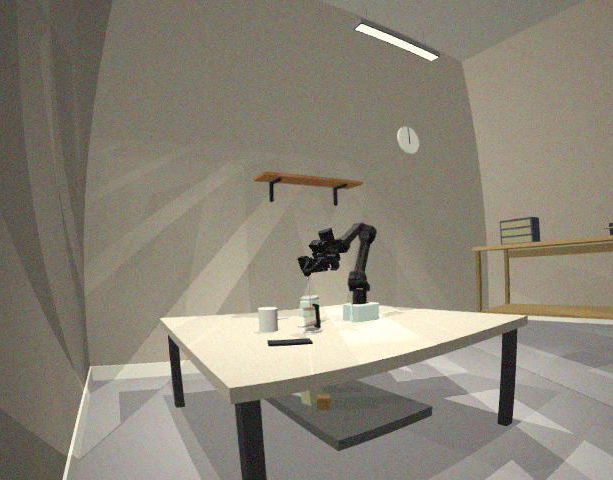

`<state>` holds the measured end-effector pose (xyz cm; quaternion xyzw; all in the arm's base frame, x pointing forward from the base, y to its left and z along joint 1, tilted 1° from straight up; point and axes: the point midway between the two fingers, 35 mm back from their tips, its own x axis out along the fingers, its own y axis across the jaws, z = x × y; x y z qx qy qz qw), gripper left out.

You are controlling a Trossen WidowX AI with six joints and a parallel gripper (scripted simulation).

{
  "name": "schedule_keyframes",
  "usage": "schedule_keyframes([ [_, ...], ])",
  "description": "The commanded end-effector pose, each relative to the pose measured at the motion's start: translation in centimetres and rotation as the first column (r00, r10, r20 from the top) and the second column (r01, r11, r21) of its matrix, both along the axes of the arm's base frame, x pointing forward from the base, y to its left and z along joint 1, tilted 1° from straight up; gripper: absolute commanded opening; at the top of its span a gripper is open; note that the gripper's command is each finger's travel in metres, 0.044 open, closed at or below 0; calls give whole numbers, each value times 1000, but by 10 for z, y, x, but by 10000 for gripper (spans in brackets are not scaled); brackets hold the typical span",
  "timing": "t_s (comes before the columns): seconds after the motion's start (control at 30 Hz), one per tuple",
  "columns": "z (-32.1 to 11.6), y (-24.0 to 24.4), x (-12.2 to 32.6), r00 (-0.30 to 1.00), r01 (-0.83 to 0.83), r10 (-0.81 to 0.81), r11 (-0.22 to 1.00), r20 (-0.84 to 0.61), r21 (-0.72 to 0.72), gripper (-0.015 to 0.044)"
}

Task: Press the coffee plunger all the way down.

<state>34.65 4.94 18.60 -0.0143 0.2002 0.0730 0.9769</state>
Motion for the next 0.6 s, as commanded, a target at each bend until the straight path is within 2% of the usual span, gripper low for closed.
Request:
schedule_keyframes([
  [0.0, -38, -1, -5, 996, 5, -6, 1000, -88, -8, 121],
  [0.57, -64, 1, 2, 996, 5, -6, 1000, -88, -8, 121],
])
